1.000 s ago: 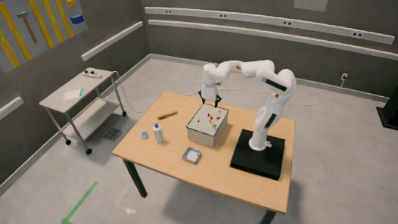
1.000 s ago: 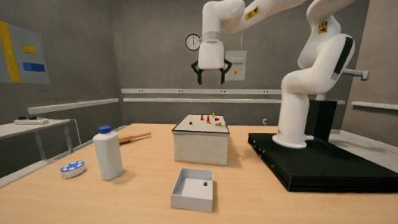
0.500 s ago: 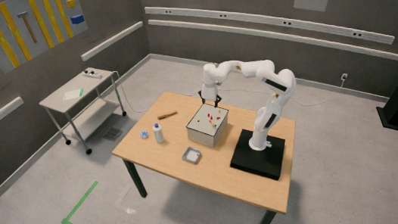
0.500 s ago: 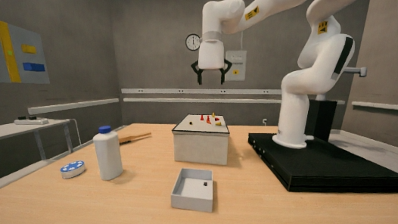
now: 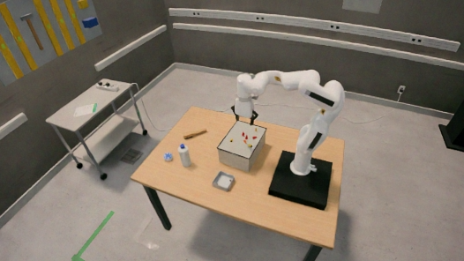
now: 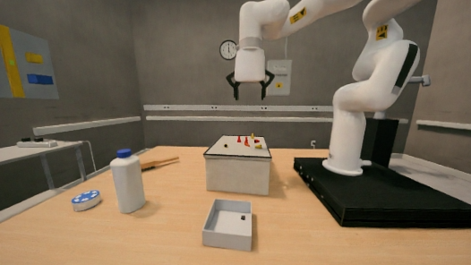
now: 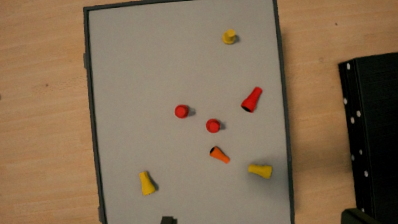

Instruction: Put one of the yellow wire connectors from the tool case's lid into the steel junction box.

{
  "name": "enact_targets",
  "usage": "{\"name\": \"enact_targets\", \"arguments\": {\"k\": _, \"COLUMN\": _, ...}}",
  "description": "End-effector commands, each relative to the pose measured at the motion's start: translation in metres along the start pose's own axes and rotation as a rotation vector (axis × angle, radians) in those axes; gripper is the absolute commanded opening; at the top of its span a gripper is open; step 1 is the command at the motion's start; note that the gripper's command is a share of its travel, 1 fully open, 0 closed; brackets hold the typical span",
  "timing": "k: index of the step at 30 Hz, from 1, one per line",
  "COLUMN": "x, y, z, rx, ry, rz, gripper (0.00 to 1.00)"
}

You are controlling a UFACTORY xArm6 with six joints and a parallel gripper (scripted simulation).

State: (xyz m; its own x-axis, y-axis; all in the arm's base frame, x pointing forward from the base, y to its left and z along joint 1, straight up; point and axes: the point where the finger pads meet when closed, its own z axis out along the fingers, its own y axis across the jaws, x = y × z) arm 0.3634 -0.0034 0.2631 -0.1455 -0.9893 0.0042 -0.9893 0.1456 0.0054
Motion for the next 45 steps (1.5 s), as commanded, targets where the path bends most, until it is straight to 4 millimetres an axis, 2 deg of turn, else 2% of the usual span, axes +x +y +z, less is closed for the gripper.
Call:
{"name": "enact_targets", "arguments": {"k": 1, "x": 0.008, "y": -0.009, "z": -0.004, "rx": 0.004, "ry": -0.001, "rz": -0.013, "gripper": 1.0}}
{"name": "enact_targets", "arguments": {"k": 2, "x": 0.008, "y": -0.009, "z": -0.004, "rx": 0.004, "ry": -0.001, "rz": -0.013, "gripper": 1.0}}
{"name": "enact_targets", "arguments": {"k": 6, "x": 0.04, "y": -0.035, "z": -0.012, "rx": 0.004, "ry": 0.0, "rz": -0.064, "gripper": 1.0}}
{"name": "enact_targets", "arguments": {"k": 12, "x": 0.044, "y": -0.037, "z": -0.013, "rx": 0.004, "ry": 0.0, "rz": -0.069, "gripper": 1.0}}
{"name": "enact_targets", "arguments": {"k": 13, "x": 0.044, "y": -0.037, "z": -0.013, "rx": 0.004, "ry": 0.0, "rz": -0.069, "gripper": 0.0}}
{"name": "enact_targets", "arguments": {"k": 45, "x": 0.044, "y": -0.037, "z": -0.013, "rx": 0.004, "ry": 0.0, "rz": -0.069, "gripper": 0.0}}
